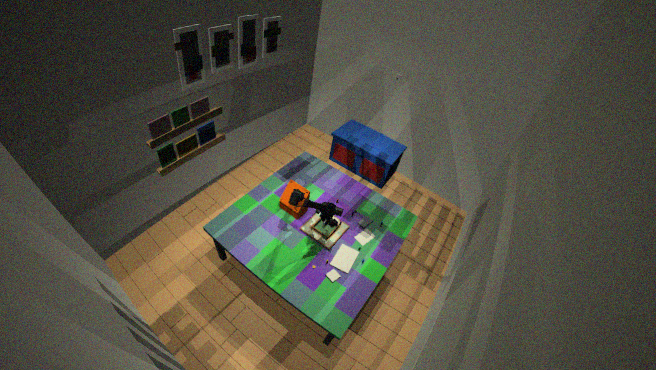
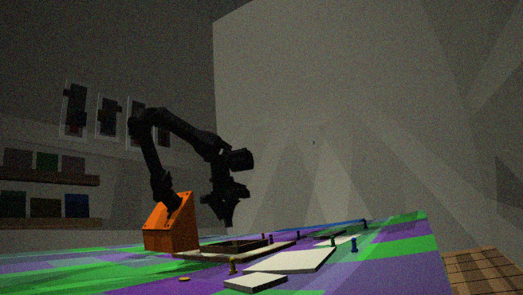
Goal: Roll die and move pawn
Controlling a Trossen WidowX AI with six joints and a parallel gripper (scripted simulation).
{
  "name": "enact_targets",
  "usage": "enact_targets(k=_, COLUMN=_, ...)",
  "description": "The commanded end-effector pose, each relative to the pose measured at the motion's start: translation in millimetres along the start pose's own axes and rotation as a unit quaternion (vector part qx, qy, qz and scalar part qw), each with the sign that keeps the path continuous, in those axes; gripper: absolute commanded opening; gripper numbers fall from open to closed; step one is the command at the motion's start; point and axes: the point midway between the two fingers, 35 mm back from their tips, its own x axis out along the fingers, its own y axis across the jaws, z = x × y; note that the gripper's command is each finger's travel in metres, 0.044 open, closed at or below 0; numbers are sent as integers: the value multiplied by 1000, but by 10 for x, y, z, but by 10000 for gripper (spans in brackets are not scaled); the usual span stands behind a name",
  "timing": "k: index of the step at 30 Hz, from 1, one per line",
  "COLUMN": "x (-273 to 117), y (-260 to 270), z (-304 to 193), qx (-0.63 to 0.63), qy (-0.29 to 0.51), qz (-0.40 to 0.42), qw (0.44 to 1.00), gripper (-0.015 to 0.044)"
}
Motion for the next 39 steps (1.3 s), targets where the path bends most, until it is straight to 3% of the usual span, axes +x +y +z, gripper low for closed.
enact_targets(k=1, x=40, y=60, z=160, qx=-66, qy=1, qz=0, qw=998, gripper=0)
enact_targets(k=10, x=78, y=111, z=261, qx=-109, qy=-6, qz=6, qw=994, gripper=0)
enact_targets(k=24, x=203, y=224, z=289, qx=-114, qy=-220, qz=79, qw=966, gripper=0)
enact_targets(k=35, x=213, y=226, z=289, qx=-102, qy=-387, qz=54, qw=915, gripper=0)
enact_targets(k=39, x=189, y=208, z=270, qx=-99, qy=-406, qz=45, qw=907, gripper=0)
